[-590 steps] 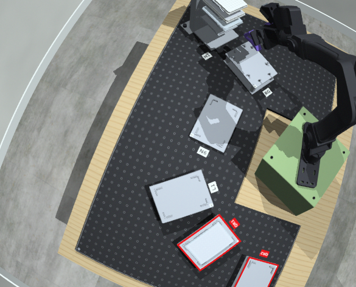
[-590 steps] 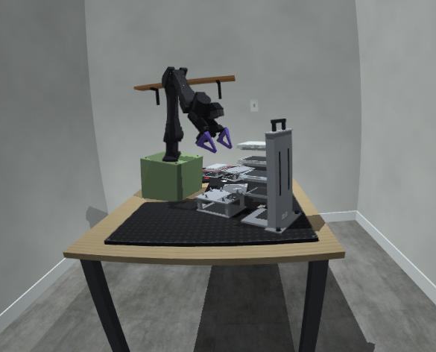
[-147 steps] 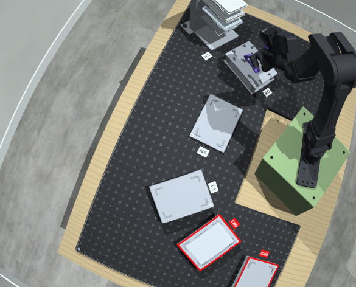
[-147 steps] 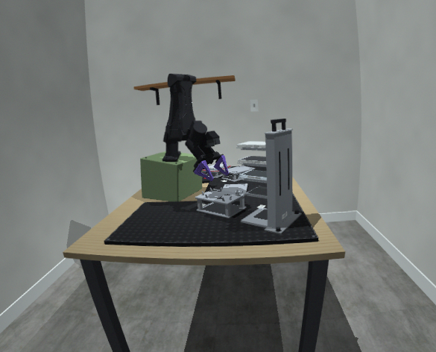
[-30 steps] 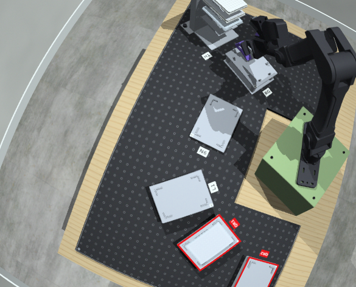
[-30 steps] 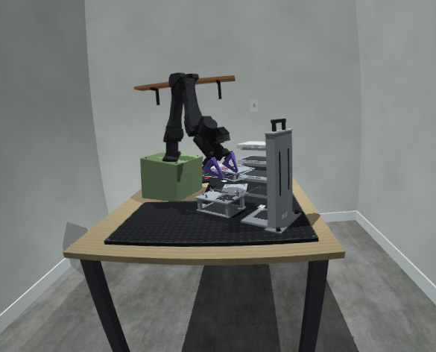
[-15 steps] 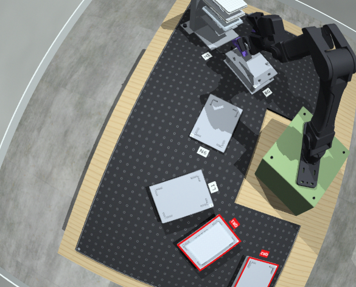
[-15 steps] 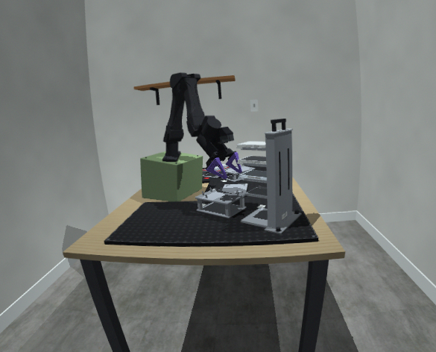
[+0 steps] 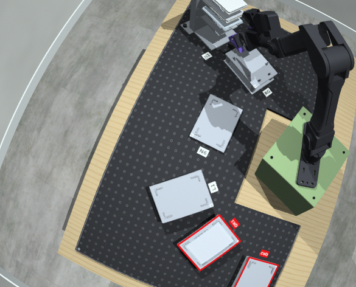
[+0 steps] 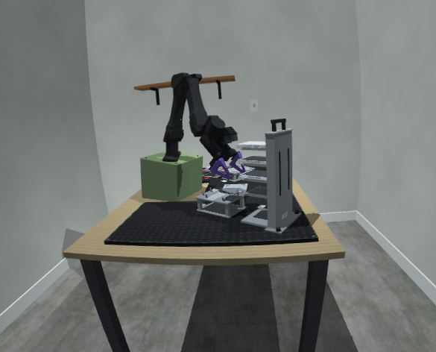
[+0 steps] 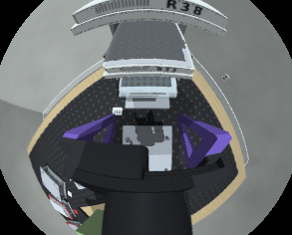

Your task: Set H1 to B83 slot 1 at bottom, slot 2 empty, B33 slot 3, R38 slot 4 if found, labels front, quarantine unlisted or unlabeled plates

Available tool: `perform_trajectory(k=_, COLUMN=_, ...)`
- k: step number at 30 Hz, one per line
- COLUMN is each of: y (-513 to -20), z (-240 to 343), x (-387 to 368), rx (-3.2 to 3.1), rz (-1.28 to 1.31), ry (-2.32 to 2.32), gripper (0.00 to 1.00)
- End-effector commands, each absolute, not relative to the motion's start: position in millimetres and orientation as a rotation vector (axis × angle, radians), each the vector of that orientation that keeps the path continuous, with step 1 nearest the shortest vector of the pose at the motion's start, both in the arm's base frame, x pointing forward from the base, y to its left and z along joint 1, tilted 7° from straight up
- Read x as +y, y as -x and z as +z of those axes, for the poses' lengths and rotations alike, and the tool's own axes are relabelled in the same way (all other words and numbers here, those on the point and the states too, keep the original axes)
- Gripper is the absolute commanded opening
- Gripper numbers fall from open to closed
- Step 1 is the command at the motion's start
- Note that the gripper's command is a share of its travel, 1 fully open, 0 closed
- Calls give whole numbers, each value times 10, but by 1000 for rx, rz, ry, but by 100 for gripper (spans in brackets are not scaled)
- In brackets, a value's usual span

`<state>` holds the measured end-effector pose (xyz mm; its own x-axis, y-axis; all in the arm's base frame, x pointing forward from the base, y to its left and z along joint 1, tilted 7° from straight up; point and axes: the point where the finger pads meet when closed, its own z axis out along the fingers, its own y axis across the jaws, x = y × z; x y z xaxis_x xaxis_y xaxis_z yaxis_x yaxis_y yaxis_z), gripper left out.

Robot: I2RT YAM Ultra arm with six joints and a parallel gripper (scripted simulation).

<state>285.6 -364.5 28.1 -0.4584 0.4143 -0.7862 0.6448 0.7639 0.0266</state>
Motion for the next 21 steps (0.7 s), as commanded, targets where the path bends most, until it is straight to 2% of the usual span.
perform_trajectory(k=1, y=-2950, z=351, x=-3723, rx=2107, rz=-355, ry=-785, gripper=100)
perform_trajectory(k=21, y=-3142, z=409, x=-3873, rx=2103, rz=-357, ry=-780, gripper=100)
